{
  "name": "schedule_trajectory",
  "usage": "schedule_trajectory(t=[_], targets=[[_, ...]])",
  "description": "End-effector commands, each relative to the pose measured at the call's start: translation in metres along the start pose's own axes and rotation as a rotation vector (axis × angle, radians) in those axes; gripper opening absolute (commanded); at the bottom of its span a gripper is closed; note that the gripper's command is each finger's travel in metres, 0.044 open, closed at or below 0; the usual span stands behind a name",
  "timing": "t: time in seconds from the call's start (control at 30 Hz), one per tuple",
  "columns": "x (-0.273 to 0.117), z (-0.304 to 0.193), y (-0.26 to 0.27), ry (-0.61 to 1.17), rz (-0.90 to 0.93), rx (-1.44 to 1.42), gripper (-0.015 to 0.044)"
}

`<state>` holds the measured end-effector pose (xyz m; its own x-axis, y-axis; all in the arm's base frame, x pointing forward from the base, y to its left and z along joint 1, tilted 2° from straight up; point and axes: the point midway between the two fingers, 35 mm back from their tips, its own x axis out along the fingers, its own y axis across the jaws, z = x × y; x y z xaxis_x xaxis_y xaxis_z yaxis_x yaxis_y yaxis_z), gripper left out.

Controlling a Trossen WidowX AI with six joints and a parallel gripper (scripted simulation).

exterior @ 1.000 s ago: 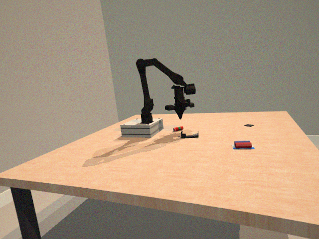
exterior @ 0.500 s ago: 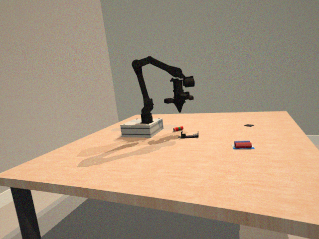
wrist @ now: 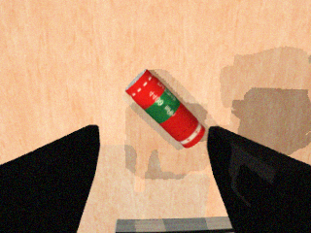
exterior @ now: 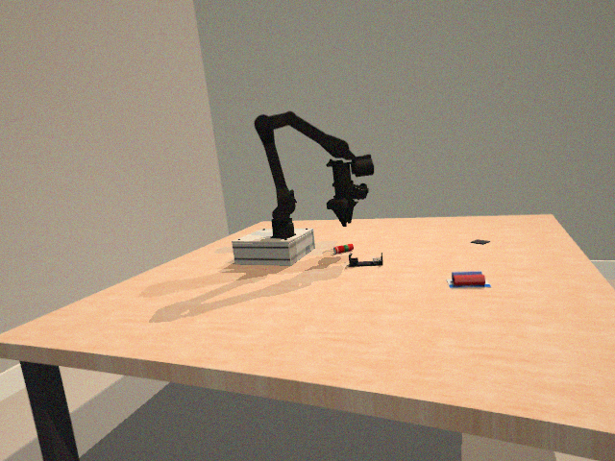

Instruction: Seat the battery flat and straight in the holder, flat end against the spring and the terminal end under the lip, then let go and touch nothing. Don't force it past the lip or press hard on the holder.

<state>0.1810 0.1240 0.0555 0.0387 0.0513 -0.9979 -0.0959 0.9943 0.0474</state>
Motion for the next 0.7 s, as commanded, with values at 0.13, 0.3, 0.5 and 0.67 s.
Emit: schedule_trajectory(t=[0.13, 0.3, 0.5, 0.67], targets=[[0.0381, -0.0165, -0.0119, 0.026, 0.001, -0.795, 0.024], [0.0381, -0.0165, -0.0119, 0.026, 0.001, -0.795, 0.024], [0.0381, -0.0165, -0.0119, 0.026, 0.001, -0.795, 0.024], [0.0405, -0.0163, -0.0118, 0.026, 0.001, -0.795, 0.024]])
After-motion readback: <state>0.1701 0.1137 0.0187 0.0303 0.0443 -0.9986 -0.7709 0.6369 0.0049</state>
